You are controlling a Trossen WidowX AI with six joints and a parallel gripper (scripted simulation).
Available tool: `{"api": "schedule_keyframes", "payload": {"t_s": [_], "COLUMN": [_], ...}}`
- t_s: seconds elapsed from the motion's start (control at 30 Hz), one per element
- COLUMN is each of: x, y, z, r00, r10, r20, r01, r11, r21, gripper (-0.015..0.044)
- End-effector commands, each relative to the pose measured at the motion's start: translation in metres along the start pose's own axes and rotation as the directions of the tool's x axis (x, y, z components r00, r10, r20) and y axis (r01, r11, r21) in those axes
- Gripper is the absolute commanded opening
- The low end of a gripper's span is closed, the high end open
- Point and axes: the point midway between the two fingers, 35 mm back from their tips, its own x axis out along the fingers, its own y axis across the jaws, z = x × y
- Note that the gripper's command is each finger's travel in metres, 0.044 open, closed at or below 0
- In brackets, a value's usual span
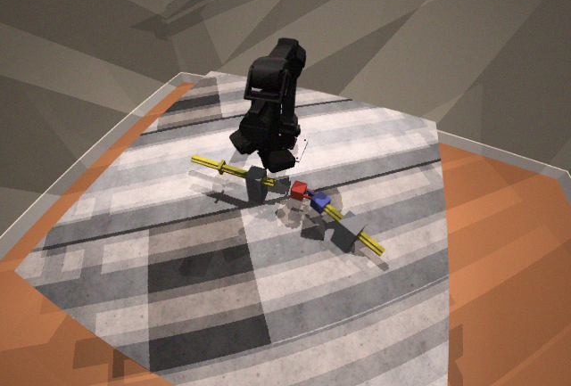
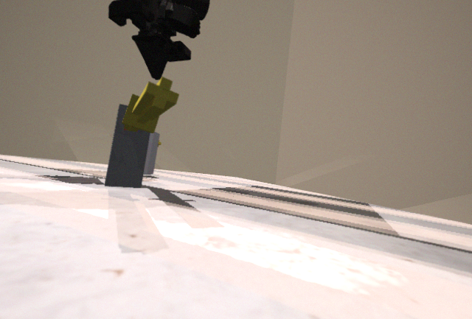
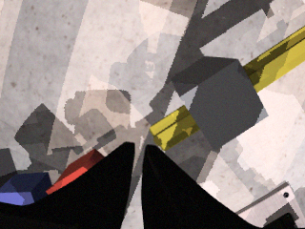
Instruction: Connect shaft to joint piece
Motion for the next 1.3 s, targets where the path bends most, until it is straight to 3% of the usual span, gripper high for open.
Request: {"api": "schedule_keyframes", "payload": {"t_s": [0.0,0.33,0.67,1.27], "x": [0.018,0.044,0.064,0.077], "y": [-0.023,-0.092,-0.177,-0.183], "z": [0.029,0.081,0.110,0.111], "r00": [0.999,0.996,0.992,0.992], "r10": [-0.033,-0.079,-0.096,-0.096], "r20": [-0.015,-0.042,-0.082,-0.084], "r01": [0.035,0.089,0.126,0.127], "r11": [0.991,0.894,0.697,0.681], "r21": [0.127,0.440,0.706,0.721], "gripper": [0.0000,0.0000,0.0000,0.0000]}}
